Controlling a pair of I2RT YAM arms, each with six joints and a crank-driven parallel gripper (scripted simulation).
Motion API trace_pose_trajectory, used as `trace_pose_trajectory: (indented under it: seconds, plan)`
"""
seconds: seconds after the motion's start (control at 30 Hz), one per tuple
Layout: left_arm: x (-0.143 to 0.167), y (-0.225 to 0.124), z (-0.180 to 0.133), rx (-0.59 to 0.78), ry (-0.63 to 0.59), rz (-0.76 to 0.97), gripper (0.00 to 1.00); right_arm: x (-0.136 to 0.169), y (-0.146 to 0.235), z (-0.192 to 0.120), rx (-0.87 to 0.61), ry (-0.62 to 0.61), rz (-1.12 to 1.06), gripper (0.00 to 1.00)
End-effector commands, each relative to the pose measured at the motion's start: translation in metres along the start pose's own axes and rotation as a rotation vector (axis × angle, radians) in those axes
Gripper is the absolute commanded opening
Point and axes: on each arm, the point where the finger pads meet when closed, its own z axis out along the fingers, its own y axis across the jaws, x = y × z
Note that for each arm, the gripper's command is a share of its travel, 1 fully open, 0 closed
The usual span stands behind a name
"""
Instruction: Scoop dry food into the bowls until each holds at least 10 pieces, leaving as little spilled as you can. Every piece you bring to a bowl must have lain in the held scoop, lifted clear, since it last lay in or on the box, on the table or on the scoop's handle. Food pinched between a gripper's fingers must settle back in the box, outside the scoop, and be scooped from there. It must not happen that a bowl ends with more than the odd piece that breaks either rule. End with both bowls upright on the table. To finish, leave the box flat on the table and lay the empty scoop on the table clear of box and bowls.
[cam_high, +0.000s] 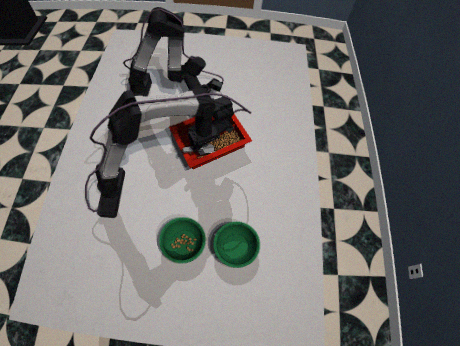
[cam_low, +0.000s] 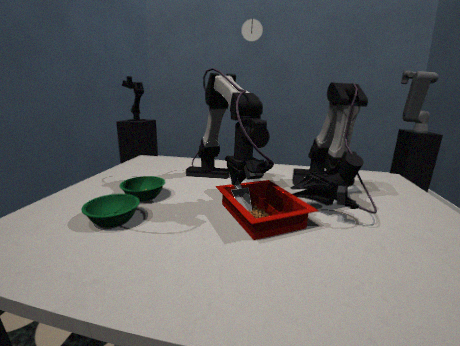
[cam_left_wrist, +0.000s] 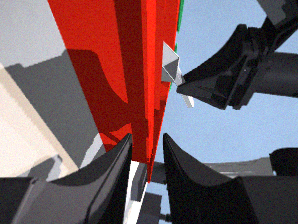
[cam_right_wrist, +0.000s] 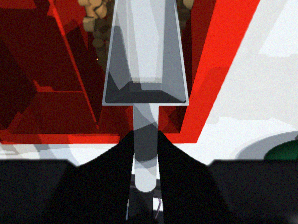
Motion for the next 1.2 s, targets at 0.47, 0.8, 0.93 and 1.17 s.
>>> trace_pose_trajectory:
  seconds: [0.47, 0.8, 0.93, 1.17]
  plan:
    - [-0.007, -0.005, 0.023, 0.014, -0.016, 0.027, 0.27, -0.014, 0.002, -0.027, 0.006, -0.103, 0.001, 0.0]
    - [-0.014, -0.007, 0.026, 0.018, -0.035, 0.033, 0.27, -0.014, 0.002, -0.027, 0.006, -0.103, 0.001, 0.0]
    - [-0.01, -0.006, 0.026, 0.014, -0.028, 0.026, 0.27, -0.016, 0.003, -0.028, 0.015, -0.115, 0.0, 0.0]
    - [-0.008, -0.015, 0.029, 0.02, -0.017, 0.061, 0.27, -0.015, -0.001, -0.028, 0.008, -0.109, 0.003, 0.0]
